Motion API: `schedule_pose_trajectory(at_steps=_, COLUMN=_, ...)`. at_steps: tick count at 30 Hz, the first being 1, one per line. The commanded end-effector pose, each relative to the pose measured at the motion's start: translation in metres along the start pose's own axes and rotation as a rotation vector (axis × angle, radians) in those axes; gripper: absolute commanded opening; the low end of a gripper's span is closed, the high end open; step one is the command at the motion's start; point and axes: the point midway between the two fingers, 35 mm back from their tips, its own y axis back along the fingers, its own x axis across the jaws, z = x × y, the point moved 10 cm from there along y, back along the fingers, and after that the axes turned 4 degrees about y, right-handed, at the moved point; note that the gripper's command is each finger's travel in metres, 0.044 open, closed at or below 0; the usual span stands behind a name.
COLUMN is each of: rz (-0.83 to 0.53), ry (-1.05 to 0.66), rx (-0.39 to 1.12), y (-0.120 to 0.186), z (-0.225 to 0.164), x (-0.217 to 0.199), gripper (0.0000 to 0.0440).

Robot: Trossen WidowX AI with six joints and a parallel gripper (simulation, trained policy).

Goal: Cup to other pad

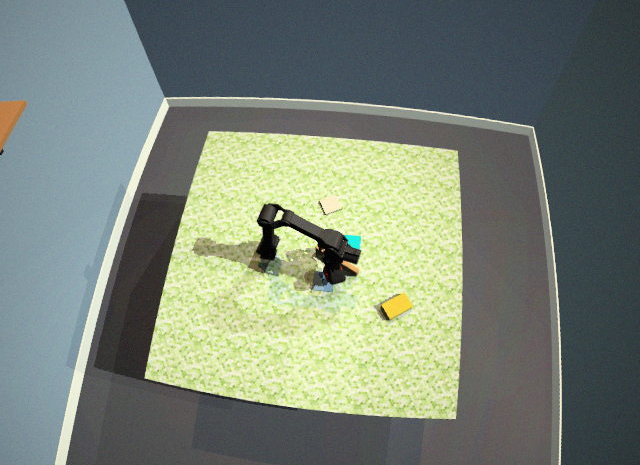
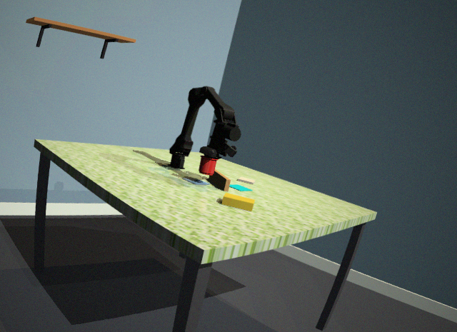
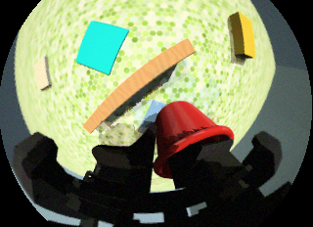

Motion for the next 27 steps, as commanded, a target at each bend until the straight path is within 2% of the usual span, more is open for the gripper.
schedule_pose_trajectory(at_steps=1, rz=-0.009, ry=0.026, rx=-0.024, y=0.009, z=0.007, x=0.003, gripper=0.0)
schedule_pose_trajectory(at_steps=16, rz=-0.05, ry=0.105, rx=-0.111, y=0.034, z=0.043, x=0.026, gripper=0.0)
schedule_pose_trajectory(at_steps=27, rz=-0.072, ry=0.163, rx=-0.166, y=0.039, z=0.071, x=0.051, gripper=0.0)
